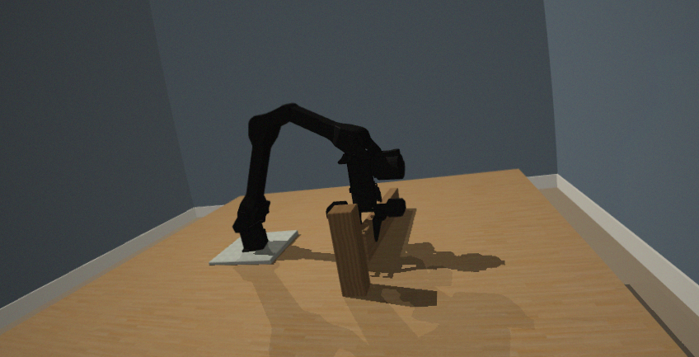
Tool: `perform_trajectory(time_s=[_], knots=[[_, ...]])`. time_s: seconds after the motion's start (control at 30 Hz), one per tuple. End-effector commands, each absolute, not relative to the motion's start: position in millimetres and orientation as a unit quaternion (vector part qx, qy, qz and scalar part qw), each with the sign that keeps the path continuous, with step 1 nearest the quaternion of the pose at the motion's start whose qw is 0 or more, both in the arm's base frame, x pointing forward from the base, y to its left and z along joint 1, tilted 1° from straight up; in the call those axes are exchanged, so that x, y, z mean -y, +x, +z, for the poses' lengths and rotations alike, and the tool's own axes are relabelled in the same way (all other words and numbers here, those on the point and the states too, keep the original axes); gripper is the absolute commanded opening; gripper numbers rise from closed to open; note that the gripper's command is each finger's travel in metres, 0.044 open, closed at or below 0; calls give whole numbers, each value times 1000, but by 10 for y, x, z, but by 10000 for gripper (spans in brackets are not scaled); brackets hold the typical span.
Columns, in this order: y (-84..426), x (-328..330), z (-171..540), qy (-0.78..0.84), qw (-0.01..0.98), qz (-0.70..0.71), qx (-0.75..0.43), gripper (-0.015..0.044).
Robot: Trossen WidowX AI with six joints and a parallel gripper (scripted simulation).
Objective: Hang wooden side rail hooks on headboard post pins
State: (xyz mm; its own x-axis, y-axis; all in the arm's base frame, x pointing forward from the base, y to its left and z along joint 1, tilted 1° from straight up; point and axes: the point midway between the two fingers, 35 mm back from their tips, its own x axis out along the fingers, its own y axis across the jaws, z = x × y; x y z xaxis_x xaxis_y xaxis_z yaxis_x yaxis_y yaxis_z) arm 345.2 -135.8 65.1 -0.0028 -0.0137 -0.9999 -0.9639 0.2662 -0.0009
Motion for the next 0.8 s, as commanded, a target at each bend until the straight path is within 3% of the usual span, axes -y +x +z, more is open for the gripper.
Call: perform_trajectory(time_s=[0.0,0.77], knots=[[3446,1373,693,-436,559,422,-565,0],[3456,1394,712,-436,559,421,-565,0]])
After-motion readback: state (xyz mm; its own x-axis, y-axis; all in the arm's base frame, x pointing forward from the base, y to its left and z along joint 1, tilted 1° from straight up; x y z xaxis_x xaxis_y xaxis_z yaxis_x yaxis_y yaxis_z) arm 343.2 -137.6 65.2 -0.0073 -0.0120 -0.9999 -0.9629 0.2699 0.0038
